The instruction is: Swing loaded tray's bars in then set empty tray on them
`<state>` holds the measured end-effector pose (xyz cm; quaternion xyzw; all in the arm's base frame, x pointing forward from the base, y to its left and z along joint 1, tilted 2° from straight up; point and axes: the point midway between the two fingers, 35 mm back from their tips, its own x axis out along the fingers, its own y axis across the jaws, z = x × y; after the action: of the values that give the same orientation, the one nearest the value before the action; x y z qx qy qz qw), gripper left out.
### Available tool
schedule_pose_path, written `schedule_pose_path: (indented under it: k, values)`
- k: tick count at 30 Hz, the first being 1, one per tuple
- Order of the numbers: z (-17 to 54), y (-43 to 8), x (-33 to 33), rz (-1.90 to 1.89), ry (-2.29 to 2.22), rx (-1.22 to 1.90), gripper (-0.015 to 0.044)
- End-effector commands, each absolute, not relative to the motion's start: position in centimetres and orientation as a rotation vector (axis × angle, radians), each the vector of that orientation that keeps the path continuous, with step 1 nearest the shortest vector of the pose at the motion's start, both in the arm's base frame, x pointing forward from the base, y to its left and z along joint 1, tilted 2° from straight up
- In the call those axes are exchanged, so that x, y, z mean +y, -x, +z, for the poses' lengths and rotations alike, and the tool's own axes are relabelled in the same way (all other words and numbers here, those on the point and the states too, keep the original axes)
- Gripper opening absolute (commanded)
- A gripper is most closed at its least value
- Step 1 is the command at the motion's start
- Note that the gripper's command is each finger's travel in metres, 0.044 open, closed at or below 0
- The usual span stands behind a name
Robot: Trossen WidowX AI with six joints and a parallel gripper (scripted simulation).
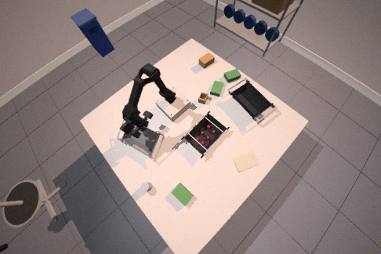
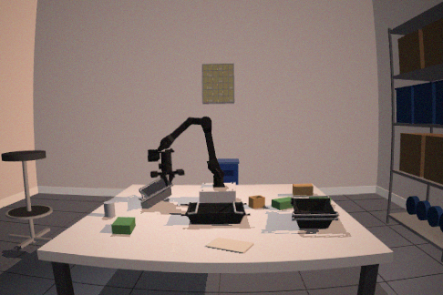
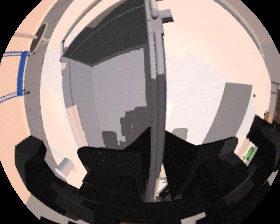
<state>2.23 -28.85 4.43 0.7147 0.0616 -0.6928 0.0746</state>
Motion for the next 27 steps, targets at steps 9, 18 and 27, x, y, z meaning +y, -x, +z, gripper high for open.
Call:
schedule_pose_path:
  k: [9,18,27]
  values:
    - [8.5,-2.3,-31.0,-2.065,-2.126,0.158,0.0]
    - [12.2,-2.3,-32.2,-2.064,-2.125,0.157,0.0]
    - [14.9,-2.2,-32.7,-2.064,-2.125,0.156,0.0]
